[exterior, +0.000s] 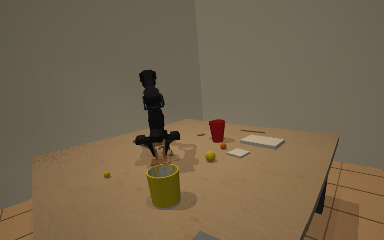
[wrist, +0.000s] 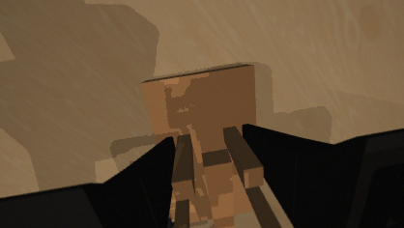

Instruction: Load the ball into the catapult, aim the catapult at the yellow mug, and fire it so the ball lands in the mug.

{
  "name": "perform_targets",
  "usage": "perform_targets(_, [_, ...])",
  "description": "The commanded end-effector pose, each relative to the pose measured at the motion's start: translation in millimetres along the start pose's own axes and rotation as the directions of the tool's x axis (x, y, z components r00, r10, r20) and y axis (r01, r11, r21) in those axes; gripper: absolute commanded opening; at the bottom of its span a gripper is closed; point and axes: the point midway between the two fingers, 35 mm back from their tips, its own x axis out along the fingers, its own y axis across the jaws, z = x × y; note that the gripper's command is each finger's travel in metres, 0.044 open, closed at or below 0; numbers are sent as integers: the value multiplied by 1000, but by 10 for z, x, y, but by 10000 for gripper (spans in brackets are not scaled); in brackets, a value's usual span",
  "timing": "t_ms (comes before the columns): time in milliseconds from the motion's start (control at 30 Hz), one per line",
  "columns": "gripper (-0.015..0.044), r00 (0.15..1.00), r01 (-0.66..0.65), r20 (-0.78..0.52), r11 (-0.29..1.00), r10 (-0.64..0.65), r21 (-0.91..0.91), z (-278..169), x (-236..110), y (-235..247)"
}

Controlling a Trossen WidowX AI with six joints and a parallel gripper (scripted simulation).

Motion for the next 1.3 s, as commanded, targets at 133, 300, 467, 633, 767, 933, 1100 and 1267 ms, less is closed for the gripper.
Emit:
perform_targets(133, [420,1000,0,2,1000,0,0,39,-251,3])
perform_targets(300, [440,1000,-1,0,1000,1,0,10,-976,1])
perform_targets(467, [440,1000,-1,10,1000,1,-3,48,-897,1])
perform_targets(633, [440,1000,-1,17,1000,1,-3,44,-1107,0])
perform_targets(767, [440,1000,-2,27,1000,2,-2,0,-1459,-5])
perform_targets(933, [309,1000,-5,8,998,5,-62,97,-1166,305])
perform_targets(1100, [300,1000,-16,19,981,20,-195,168,-1012,1099])
perform_targets(1267, [300,1000,-4,9,934,8,-357,48,-810,1798])
